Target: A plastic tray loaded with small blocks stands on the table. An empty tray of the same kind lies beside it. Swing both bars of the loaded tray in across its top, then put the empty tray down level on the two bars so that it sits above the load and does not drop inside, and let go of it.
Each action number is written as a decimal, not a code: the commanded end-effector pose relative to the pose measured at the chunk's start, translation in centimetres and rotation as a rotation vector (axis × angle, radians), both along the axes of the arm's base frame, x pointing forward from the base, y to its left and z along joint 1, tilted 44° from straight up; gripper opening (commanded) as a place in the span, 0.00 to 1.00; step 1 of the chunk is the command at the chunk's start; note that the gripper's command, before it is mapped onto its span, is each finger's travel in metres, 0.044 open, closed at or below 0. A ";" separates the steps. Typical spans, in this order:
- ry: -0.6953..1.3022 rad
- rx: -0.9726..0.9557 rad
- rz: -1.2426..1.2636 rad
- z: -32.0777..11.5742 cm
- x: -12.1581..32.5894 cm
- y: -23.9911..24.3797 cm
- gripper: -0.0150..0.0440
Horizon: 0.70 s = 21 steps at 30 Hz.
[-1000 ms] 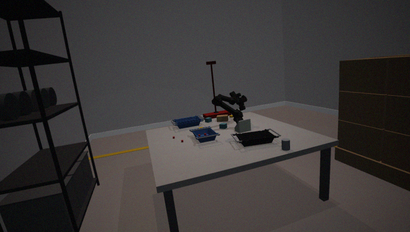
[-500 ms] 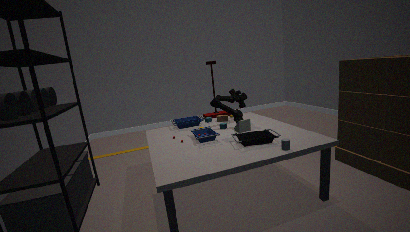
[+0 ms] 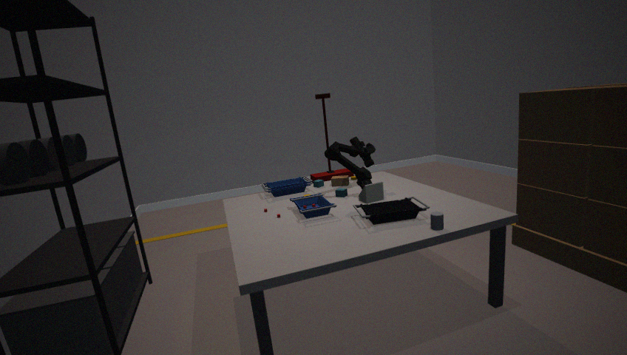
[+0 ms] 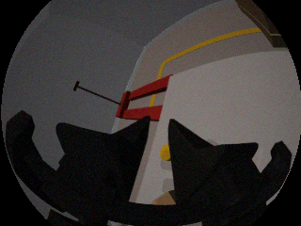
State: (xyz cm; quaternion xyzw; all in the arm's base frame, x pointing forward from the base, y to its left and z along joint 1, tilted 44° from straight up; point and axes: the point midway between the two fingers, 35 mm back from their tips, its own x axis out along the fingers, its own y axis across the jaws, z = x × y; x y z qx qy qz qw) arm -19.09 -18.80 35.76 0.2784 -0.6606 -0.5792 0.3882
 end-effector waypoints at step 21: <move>0.403 0.209 0.256 3.3 7.3 -8.3 0.41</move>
